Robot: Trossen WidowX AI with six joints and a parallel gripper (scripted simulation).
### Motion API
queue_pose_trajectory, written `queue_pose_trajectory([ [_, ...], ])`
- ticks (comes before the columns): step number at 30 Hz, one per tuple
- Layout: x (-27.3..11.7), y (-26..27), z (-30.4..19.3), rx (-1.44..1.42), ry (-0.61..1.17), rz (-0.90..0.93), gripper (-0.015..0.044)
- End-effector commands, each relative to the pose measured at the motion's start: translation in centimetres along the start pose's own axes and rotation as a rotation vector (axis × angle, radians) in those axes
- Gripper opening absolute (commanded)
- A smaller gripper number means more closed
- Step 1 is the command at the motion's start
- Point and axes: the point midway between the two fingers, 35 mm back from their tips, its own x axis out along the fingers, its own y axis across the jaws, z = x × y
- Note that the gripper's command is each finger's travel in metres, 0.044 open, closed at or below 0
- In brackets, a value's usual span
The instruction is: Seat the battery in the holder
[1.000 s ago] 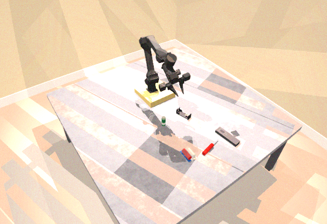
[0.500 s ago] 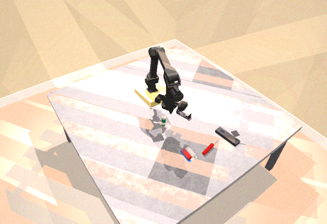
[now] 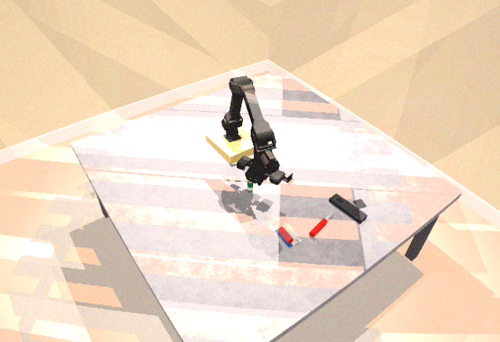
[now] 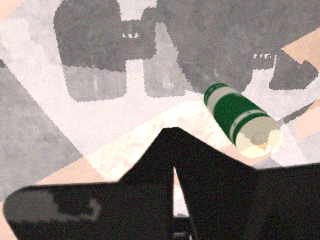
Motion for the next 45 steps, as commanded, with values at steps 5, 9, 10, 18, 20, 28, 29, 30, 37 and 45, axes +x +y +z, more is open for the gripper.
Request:
queue_pose_trajectory([
  [5, 1.5, -0.4, 0.0, 0.004, -0.004, -0.001, 0.0000],
  [9, 1.5, -1.1, 0.0, 0.004, -0.004, -0.001, 0.0000],
  [10, 1.5, -1.2, 0.1, 0.004, -0.004, -0.001, 0.0000],
  [18, 1.4, -2.5, 0.1, 0.004, -0.004, -0.002, 0.0000],
  [20, 1.4, -2.9, 0.2, 0.004, -0.004, -0.003, 0.0000],
  [28, 1.5, -4.2, 0.2, 0.004, -0.005, -0.004, 0.0000],
  [29, 1.5, -4.3, 0.2, 0.004, -0.005, -0.004, 0.0000],
  [30, 1.5, -4.5, 0.1, 0.004, -0.005, -0.004, 0.0000],
  [37, 1.5, -5.6, 0.1, 0.004, -0.004, -0.005, 0.0000],
  [45, 1.6, -6.9, 0.0, 0.004, -0.004, -0.006, 0.0000],
])
